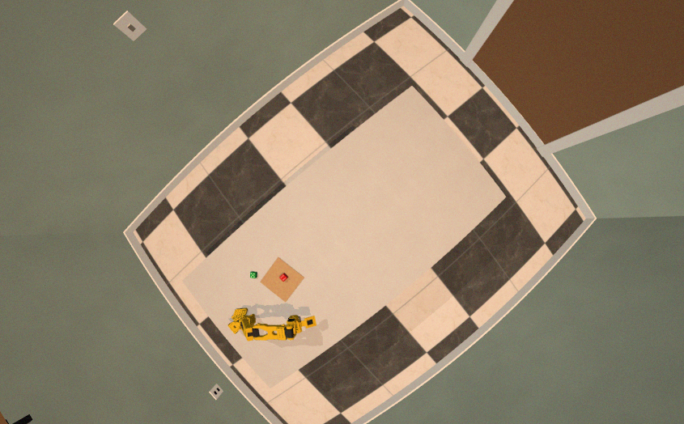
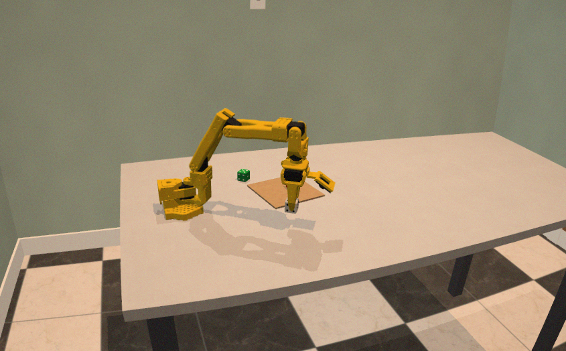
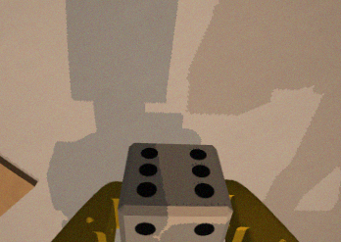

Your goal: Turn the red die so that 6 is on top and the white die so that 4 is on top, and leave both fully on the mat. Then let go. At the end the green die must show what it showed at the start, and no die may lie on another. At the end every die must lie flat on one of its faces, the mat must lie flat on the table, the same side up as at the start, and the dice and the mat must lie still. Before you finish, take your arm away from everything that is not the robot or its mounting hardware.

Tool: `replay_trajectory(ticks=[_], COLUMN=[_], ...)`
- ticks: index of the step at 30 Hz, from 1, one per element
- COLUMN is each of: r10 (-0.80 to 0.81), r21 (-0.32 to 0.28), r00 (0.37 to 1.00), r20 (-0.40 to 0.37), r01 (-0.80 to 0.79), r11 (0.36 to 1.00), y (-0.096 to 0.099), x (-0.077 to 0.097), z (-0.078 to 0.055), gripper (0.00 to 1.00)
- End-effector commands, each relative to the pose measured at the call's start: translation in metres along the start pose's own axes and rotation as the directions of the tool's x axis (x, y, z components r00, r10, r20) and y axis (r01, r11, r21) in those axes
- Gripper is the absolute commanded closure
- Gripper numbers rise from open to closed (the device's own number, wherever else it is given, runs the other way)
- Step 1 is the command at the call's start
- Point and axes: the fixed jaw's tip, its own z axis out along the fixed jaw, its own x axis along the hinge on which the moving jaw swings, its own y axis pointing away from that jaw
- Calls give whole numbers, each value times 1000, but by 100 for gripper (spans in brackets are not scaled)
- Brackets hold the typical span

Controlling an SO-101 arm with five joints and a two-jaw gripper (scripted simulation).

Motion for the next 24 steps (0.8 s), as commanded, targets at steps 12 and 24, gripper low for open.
replay_trajectory(ticks=[12,24], r10=[-397,-633], r21=[7,8], r00=[916,773], r20=[64,53], r01=[397,633], r11=[918,774], y=[96,148], x=[22,61], z=[-13,-10], gripper=[100,100])
